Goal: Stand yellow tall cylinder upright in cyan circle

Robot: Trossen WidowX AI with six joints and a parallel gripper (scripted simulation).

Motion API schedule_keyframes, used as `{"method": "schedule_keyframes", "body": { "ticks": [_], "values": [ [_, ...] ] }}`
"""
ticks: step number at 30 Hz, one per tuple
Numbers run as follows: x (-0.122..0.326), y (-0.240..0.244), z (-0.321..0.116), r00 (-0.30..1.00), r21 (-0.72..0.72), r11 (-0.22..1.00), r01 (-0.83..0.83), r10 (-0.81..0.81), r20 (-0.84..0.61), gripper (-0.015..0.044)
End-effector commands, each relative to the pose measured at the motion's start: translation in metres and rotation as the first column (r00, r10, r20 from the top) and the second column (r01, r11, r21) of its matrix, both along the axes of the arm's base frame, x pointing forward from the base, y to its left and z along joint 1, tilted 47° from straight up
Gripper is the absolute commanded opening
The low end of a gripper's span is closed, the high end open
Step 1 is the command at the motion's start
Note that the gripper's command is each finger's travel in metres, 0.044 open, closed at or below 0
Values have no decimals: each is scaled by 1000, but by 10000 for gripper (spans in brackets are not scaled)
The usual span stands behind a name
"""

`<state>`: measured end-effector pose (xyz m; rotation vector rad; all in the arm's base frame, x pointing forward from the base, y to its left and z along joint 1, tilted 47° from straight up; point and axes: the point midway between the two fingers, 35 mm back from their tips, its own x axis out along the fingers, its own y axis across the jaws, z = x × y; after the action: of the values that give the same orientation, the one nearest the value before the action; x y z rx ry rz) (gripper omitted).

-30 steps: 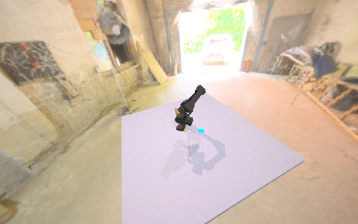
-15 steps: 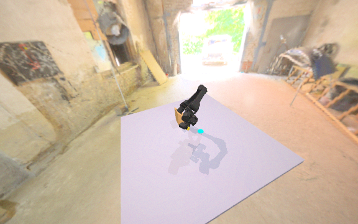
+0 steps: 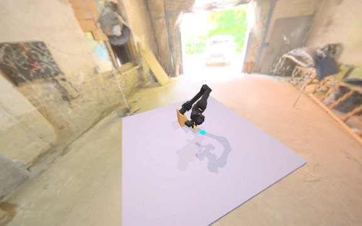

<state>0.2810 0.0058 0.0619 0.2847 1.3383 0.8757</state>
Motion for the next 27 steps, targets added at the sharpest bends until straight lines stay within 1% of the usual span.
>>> {"method": "schedule_keyframes", "body": {
  "ticks": [1,14,27],
  "values": [
    [-3,8,10,997,4,998,55,-54,-47,105],
    [-18,34,38,955,-5,976,218,-215,-205,105],
    [-37,58,64,863,-36,929,367,-355,-360,105]
  ]
}}
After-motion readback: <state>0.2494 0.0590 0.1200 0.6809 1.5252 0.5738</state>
